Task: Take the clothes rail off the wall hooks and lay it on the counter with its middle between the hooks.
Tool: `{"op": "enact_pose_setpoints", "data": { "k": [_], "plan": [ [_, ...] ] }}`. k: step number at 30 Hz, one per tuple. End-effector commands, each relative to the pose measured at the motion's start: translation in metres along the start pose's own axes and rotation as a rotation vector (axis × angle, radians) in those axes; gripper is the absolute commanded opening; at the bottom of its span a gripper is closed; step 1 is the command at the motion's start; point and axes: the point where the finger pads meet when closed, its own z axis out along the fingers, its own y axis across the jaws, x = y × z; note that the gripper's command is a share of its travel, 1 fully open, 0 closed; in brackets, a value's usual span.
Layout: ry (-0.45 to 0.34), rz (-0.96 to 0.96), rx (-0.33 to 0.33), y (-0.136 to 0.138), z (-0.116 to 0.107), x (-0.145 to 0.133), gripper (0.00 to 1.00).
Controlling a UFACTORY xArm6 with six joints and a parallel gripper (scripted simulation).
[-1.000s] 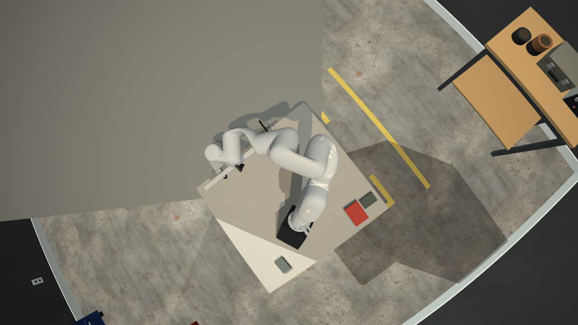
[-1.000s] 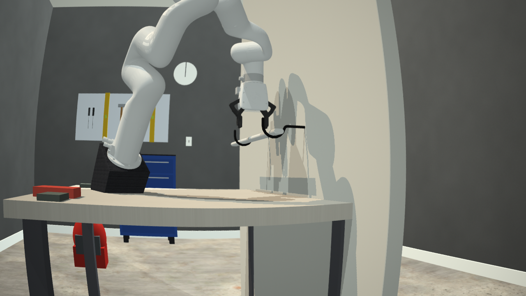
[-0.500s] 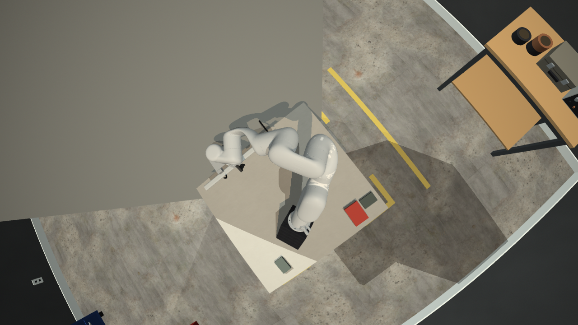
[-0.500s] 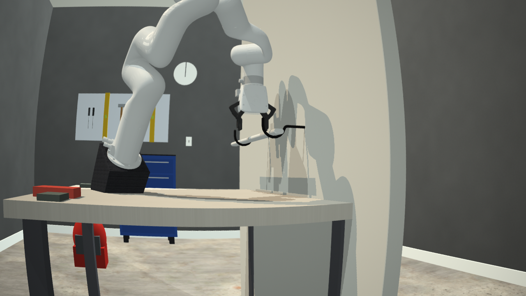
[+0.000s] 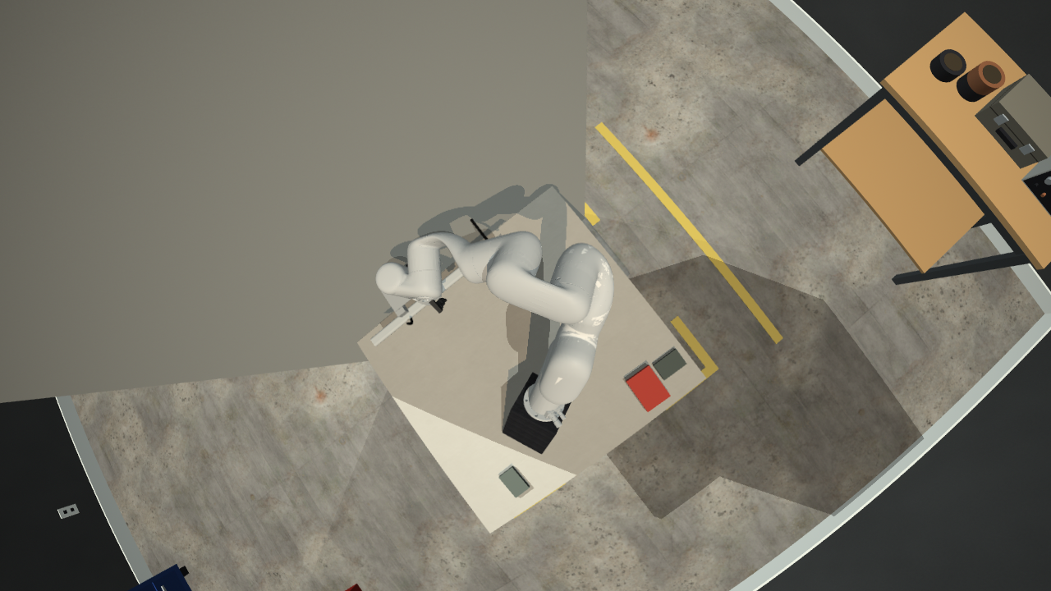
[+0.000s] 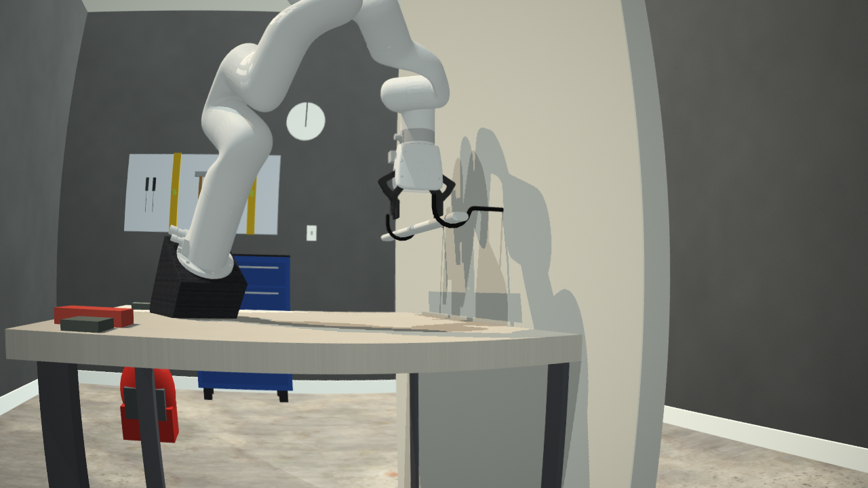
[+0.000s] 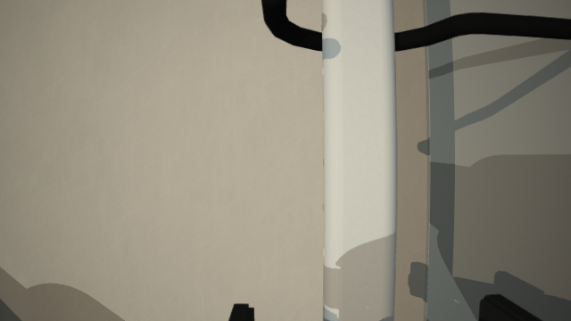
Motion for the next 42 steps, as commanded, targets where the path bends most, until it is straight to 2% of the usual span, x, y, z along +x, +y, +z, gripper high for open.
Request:
{"op": "enact_pose_setpoints", "data": {
  "k": [1,18,36,37,42],
  "plan": [
    [0.002,0.001,-0.003,0.001,0.002,0.000,1.00],
    [0.002,0.001,-0.003,0.001,0.012,0.000,1.00],
    [0.002,0.001,-0.003,0.001,0.012,0.000,1.00],
    [0.002,0.001,-0.003,0.001,0.012,0.000,0.00],
    [0.002,0.001,-0.003,0.001,0.012,0.000,0.00]
  ]
}}
